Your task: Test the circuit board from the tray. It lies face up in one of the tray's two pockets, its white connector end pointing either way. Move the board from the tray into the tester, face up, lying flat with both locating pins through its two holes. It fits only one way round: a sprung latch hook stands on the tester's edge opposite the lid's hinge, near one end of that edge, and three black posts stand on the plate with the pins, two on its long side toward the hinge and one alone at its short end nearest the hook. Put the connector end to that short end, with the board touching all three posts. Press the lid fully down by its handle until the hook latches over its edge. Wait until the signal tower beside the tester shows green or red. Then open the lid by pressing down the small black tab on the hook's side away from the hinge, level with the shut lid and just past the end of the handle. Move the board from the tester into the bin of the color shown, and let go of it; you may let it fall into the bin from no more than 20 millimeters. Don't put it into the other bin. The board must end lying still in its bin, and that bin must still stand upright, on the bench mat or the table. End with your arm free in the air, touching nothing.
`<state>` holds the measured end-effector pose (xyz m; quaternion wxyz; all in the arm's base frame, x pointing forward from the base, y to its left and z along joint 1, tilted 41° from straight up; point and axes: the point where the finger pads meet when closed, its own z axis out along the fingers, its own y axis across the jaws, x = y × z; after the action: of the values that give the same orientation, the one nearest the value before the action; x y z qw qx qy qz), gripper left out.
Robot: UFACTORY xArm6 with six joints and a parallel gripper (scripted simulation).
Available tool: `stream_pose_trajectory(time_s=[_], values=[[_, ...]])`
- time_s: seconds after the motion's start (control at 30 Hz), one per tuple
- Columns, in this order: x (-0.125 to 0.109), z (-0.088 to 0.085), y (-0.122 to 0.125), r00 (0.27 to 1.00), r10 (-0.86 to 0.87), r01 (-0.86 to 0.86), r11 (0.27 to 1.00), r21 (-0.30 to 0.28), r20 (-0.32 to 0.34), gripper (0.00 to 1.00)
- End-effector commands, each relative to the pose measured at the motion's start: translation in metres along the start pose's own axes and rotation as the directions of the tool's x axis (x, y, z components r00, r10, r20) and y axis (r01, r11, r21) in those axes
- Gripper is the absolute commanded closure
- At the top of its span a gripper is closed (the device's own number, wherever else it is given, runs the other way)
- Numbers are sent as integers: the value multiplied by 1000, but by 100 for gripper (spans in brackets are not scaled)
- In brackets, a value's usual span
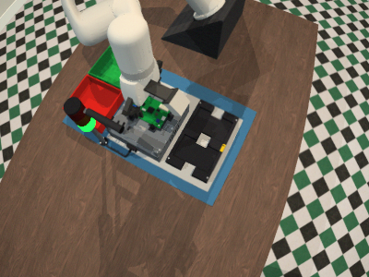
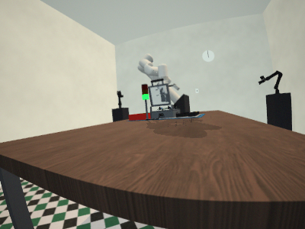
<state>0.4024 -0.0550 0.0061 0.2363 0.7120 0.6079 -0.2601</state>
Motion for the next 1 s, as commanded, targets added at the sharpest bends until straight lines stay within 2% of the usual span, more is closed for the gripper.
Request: stream_pose_trajectory(time_s=[0.0,0.4,0.63,0.9,0.93,0.97], values=[[0,4,1,1000,1,-1,1000,-3,-1,0],[0,41,2,1000,1,-1,1000,-3,-1,0],[0,48,2,1000,1,-1,1000,-3,-1,0],[0,49,2,1000,1,-1,1000,-3,-1,0],[0,49,2,1000,1,-1,1000,-3,-1,5],[0,49,2,1000,1,-1,1000,-3,-1,5]])
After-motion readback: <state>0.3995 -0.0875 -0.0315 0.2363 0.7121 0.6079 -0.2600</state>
